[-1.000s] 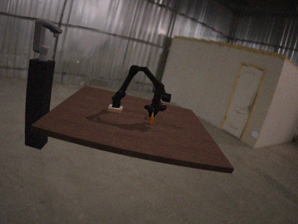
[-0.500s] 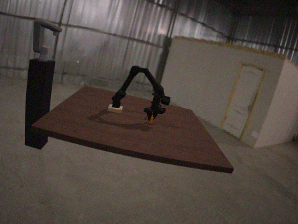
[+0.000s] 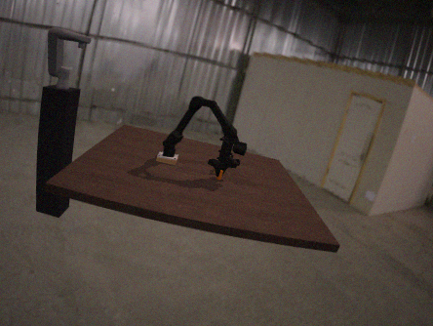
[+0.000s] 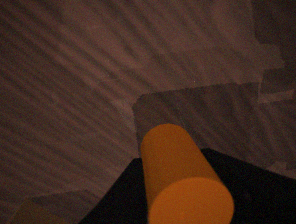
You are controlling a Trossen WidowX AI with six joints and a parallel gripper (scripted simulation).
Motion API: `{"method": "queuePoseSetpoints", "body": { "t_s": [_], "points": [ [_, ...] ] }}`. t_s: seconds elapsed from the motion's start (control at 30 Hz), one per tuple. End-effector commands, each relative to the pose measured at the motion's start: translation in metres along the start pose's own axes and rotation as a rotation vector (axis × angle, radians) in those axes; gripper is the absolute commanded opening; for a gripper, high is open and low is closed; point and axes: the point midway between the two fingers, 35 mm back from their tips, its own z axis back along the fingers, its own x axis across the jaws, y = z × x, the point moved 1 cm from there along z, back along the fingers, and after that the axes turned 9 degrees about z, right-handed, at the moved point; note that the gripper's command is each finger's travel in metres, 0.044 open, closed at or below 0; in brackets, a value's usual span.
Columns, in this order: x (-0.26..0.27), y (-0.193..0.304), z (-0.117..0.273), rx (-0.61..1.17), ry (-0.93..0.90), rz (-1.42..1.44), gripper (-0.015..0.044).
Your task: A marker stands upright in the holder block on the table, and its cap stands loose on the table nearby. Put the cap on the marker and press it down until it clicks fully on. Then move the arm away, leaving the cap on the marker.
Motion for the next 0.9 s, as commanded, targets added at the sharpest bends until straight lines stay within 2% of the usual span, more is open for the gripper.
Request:
{"method": "queuePoseSetpoints", "body": {
  "t_s": [0.0,0.1,0.2,0.23,0.87],
  "points": [
    [0.0,-0.001,0.0,-0.003,0.002,-0.002,0.0103],
    [0.0,-0.001,0.0,-0.003,0.002,-0.002,0.0083],
    [0.0,-0.001,0.004,-0.003,0.002,-0.002,0.0004],
    [0.0,-0.001,0.007,-0.003,0.002,-0.002,0.0],
    [0.0,0.0,0.06,-0.003,0.002,-0.002,0.0]
  ]
}}
